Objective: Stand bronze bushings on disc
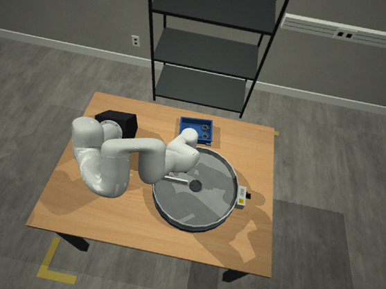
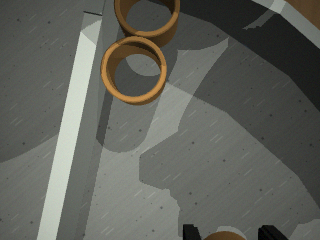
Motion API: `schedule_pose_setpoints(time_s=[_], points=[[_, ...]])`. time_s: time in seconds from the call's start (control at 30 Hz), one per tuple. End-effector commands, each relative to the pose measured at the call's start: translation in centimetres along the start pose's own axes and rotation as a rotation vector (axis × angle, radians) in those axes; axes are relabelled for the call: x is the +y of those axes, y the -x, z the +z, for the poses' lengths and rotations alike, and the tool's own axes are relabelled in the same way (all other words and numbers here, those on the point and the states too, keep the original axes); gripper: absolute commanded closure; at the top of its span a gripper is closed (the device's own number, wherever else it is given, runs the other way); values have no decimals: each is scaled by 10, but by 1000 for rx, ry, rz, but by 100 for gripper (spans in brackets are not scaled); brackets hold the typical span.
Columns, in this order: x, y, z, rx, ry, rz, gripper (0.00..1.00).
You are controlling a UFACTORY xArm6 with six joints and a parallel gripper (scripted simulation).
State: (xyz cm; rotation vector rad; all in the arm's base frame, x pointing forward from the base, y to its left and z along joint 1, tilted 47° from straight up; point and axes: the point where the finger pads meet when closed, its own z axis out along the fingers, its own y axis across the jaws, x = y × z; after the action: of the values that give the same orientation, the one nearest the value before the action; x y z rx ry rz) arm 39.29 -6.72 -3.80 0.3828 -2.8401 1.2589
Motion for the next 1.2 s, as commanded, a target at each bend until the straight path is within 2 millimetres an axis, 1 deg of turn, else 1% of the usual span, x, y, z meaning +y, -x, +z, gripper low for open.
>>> schedule_pose_setpoints(time_s=[0.0,1.03,1.07,1.17], points=[[0,1,0,-3,0,1,100],[0,1,4,-3,0,1,100],[0,1,4,-3,0,1,58],[0,1,4,-3,0,1,58]])
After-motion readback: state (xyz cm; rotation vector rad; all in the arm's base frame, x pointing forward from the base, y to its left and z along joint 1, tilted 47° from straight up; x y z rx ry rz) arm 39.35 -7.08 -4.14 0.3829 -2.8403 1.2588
